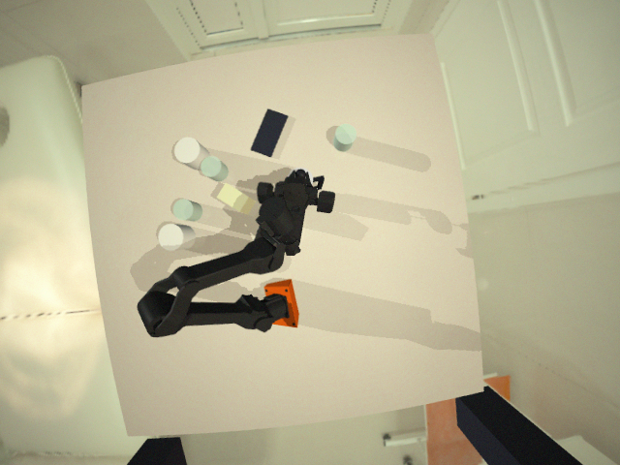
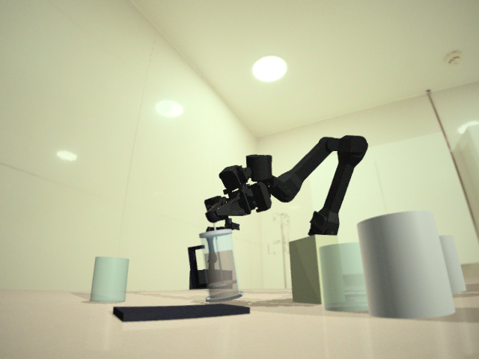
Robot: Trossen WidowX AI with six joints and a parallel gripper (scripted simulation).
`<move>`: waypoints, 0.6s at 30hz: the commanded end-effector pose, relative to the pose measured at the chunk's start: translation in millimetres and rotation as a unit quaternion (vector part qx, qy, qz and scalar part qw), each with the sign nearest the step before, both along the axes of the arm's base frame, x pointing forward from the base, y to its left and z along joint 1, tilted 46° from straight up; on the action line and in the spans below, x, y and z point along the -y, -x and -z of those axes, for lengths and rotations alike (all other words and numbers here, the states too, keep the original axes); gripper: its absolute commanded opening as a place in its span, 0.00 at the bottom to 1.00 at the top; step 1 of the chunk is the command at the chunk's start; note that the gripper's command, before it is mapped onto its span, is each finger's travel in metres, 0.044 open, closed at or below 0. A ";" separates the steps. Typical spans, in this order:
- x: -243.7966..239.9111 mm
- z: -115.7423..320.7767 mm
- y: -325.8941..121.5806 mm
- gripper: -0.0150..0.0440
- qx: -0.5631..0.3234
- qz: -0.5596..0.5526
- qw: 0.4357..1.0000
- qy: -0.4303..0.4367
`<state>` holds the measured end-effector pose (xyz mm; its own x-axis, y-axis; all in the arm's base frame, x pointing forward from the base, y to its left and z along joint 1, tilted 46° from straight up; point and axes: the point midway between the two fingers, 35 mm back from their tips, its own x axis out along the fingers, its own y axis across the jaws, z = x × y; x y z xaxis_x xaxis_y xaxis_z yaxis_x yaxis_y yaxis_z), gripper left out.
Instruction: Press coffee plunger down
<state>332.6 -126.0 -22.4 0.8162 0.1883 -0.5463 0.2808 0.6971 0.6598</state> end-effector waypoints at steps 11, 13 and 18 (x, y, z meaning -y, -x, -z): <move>-6.1 7.4 -0.7 0.46 -0.011 -0.007 1.000 -0.012; -6.0 7.5 -1.0 0.46 -0.011 -0.007 1.000 -0.012; -5.7 7.7 -1.8 0.46 -0.011 -0.007 1.000 -0.012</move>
